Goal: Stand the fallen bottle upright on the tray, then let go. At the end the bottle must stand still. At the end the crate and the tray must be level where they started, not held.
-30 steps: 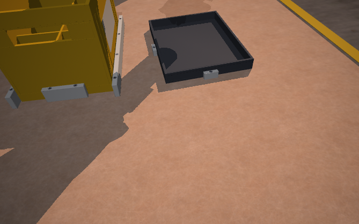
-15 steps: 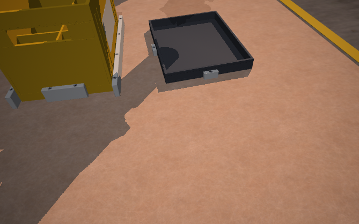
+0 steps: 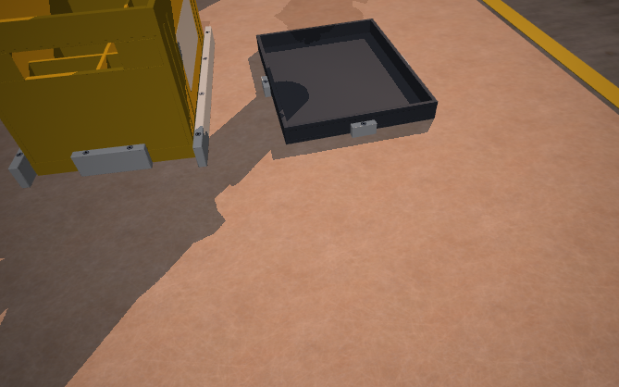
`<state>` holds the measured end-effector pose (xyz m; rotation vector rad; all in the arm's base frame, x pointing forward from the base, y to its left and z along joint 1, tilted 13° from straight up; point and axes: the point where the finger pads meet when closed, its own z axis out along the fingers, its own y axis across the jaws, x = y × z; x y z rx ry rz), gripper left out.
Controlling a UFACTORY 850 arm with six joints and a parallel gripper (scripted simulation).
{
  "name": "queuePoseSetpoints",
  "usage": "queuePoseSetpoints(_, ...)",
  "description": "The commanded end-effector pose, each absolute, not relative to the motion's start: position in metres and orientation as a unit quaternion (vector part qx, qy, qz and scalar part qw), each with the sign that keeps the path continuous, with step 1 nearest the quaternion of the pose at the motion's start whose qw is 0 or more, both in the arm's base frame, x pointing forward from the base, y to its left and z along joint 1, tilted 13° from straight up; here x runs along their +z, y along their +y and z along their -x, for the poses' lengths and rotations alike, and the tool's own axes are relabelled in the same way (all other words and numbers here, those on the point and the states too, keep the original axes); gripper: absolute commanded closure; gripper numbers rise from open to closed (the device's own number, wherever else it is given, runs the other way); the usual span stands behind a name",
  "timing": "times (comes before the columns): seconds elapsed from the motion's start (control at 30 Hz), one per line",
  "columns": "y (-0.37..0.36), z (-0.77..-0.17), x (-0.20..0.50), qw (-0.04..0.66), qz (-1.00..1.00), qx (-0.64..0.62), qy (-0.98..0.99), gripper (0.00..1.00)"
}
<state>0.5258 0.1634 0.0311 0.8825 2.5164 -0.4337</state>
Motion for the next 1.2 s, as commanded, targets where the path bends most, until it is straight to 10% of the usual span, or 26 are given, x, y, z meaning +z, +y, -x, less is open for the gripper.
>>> queuePoseSetpoints(0.0,0.1640,-0.5266,0.0318,0.219,-0.319,-0.156,0.909,1.00)
queuePoseSetpoints(1.17,0.1637,-0.5250,0.0318,0.279,-0.308,-0.180,0.891,1.00)
